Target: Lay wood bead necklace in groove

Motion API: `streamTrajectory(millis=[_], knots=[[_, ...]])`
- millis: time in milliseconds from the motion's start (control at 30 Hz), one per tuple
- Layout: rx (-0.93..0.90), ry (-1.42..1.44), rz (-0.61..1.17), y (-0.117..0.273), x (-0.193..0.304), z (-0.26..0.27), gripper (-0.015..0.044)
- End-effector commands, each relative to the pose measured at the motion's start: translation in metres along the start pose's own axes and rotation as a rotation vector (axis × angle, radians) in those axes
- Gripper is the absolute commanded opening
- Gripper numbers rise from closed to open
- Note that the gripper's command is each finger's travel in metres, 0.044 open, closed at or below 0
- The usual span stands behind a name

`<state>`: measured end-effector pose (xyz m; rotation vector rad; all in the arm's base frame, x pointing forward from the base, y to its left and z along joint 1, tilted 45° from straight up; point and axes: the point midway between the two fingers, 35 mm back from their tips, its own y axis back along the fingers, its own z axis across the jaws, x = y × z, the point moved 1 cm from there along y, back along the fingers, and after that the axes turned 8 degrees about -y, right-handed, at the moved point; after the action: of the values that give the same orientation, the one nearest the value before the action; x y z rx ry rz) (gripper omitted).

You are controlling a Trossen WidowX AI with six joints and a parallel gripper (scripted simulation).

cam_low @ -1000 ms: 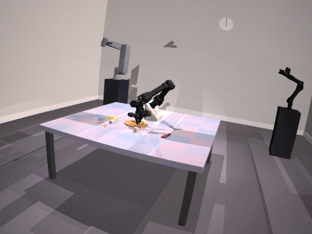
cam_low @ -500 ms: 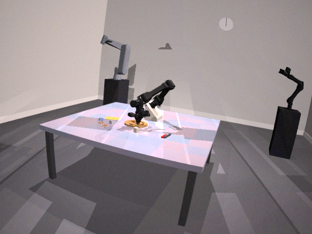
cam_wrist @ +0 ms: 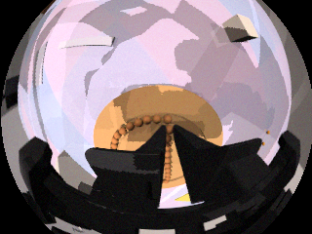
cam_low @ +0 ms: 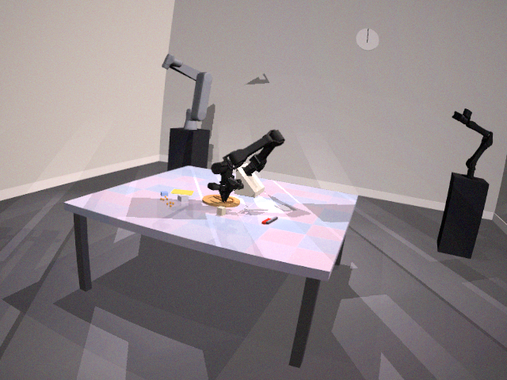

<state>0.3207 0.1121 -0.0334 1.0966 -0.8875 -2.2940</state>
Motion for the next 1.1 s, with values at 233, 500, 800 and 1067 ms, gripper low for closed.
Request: streamTrajectory(millis=[233, 500, 800, 1067], knots=[[-0.007, -0.007, 0.0, 0.006, 0.001, 0.001, 0.0], [-0.006, -0.006, 0.0, 0.006, -0.009, -0.009, 0.0], [-0.006, -0.006, -0.001, -0.001, -0.009, -0.009, 0.0], [0.001, 0.0, -0.001, 0.002, -0.01, -0.01, 0.0105]])
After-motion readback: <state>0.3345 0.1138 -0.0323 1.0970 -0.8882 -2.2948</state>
